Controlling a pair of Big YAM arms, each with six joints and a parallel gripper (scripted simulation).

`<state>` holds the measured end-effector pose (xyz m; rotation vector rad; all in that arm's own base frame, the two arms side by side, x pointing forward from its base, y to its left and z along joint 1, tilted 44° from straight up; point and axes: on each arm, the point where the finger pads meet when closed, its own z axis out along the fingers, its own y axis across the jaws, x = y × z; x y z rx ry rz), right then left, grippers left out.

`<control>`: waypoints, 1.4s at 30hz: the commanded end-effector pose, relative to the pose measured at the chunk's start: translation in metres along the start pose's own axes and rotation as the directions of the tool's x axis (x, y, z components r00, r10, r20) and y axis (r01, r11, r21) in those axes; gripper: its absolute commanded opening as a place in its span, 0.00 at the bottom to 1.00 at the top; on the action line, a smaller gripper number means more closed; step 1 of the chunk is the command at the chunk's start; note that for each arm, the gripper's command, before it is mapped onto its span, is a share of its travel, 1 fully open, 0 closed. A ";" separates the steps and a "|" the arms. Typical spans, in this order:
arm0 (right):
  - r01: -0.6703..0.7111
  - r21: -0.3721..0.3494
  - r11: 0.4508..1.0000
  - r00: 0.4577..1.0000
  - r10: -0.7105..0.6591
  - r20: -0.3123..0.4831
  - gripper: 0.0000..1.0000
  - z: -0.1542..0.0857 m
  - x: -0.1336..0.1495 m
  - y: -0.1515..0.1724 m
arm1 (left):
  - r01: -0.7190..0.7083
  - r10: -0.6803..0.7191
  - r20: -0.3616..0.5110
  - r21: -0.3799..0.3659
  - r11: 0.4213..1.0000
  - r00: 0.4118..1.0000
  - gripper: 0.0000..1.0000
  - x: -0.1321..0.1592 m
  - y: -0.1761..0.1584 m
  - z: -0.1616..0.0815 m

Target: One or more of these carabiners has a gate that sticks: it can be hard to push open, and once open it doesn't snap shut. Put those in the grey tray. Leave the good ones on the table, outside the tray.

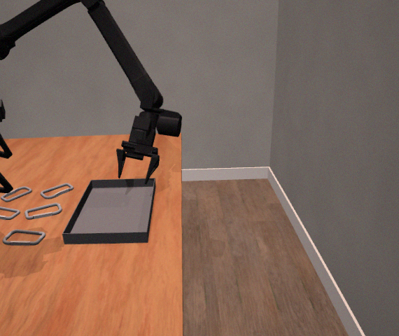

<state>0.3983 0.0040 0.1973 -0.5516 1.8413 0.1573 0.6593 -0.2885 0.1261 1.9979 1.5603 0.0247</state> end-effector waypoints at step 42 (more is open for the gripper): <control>0.815 -0.472 0.336 0.532 -0.756 0.382 1.00 -0.057 0.122 0.222 | -0.544 0.541 -0.636 0.217 0.810 0.551 0.79 0.096 -0.367 0.075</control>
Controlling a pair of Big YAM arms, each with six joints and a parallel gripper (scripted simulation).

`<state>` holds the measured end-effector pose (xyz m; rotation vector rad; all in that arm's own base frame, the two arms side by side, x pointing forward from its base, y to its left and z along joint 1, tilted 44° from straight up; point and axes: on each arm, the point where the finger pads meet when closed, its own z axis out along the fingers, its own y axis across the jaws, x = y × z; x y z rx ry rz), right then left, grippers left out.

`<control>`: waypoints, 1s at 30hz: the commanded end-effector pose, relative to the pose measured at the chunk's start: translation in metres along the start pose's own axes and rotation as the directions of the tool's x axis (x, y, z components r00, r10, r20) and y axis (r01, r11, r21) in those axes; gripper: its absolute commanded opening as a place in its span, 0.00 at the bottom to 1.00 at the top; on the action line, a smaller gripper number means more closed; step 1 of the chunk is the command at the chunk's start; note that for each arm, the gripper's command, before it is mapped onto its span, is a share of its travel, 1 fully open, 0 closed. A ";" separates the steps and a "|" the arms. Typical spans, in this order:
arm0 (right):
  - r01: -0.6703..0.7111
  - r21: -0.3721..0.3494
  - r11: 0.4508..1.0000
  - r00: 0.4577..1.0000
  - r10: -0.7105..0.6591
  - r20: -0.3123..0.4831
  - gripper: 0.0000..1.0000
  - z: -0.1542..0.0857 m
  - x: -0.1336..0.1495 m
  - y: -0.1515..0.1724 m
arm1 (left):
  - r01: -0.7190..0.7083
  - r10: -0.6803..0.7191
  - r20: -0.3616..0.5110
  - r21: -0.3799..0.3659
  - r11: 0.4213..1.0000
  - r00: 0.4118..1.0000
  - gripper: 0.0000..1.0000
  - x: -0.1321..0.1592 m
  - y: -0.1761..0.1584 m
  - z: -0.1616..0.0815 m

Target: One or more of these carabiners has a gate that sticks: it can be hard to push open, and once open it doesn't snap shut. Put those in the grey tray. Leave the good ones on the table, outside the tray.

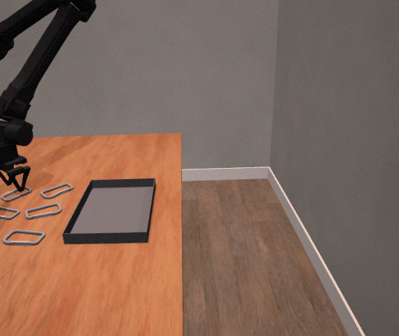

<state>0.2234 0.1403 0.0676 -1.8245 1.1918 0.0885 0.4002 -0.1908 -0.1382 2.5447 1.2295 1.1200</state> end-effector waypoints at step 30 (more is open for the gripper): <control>0.013 -0.002 1.000 1.000 -0.013 0.003 1.00 0.000 -0.001 -0.001 | -0.017 0.017 -0.004 -0.015 1.000 1.000 0.79 0.002 -0.002 0.021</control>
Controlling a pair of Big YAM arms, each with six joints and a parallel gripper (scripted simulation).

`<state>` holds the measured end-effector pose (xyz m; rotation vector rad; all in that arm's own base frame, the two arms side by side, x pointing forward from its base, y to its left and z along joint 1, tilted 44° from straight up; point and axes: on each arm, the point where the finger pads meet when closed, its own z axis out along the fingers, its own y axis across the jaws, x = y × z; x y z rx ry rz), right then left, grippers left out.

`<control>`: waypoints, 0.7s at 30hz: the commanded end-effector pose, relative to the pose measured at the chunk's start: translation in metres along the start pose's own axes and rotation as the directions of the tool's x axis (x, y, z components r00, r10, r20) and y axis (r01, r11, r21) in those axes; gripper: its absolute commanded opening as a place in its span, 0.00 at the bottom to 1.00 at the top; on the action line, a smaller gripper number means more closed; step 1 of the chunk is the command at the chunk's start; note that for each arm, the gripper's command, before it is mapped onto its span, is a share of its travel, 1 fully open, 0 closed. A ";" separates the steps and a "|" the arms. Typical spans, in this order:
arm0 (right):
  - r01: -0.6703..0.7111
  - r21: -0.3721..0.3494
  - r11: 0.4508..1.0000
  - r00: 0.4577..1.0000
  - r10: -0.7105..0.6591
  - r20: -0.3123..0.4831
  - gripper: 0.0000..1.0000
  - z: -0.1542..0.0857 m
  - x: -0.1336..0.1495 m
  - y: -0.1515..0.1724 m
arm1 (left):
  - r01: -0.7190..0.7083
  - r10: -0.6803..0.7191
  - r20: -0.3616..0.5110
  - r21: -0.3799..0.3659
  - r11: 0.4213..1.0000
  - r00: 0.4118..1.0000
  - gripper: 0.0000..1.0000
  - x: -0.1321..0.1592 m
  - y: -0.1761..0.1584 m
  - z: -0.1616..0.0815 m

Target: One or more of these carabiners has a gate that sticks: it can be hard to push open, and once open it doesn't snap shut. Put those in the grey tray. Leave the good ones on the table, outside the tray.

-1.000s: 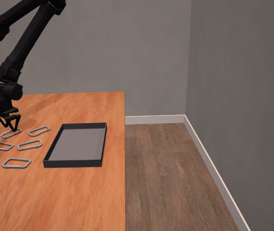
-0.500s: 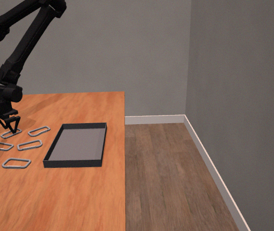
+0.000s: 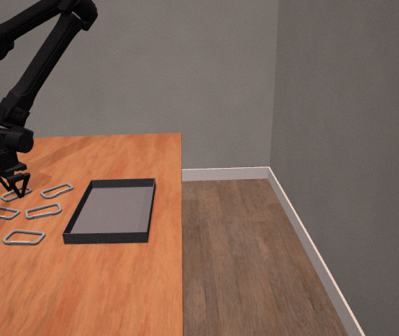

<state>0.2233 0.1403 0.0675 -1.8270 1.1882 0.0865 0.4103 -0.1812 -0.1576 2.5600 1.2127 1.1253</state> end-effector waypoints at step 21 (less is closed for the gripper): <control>0.009 -0.002 1.000 1.000 -0.009 0.003 1.00 0.000 -0.001 -0.001 | 0.002 -0.002 0.000 -0.011 1.000 1.000 0.83 0.001 0.004 -0.003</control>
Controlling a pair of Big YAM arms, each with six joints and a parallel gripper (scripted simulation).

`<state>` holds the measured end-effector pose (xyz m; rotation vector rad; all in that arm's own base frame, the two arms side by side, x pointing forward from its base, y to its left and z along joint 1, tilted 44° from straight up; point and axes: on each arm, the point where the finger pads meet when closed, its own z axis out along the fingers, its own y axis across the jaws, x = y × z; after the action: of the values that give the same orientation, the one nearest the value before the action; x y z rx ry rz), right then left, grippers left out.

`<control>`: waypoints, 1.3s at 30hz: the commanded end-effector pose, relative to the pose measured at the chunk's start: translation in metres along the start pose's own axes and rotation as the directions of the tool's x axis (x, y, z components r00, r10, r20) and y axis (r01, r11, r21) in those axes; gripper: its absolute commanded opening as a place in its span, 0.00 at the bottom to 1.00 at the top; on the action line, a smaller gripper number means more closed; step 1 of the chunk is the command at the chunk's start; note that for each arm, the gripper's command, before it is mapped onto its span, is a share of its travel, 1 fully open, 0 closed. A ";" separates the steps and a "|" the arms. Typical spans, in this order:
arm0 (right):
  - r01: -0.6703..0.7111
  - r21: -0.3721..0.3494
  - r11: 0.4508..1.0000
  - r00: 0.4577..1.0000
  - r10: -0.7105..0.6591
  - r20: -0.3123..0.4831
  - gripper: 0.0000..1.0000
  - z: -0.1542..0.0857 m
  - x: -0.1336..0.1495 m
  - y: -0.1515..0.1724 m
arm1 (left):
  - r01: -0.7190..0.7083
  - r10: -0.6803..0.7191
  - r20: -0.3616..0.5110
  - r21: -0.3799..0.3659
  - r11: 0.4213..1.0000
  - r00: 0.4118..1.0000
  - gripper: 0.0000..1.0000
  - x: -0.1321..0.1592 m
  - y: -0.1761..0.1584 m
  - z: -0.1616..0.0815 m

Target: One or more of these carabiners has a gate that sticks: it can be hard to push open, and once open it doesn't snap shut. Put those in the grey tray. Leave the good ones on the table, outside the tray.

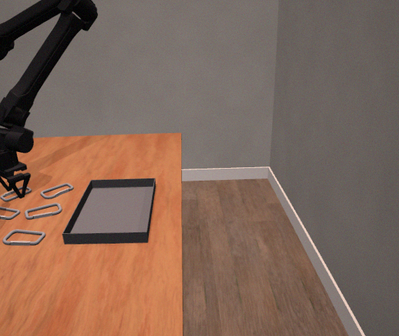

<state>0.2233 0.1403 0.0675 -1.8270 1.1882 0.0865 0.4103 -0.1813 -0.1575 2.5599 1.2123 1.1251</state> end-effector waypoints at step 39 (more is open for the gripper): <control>0.009 -0.002 1.000 1.000 -0.009 0.003 1.00 0.000 -0.001 -0.001 | -0.151 0.126 0.584 -0.006 0.989 0.802 1.00 0.007 0.000 -0.117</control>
<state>0.2233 0.1403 0.0675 -1.8270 1.1882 0.0865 0.3364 -0.2013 -0.0725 2.7358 0.9155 0.2585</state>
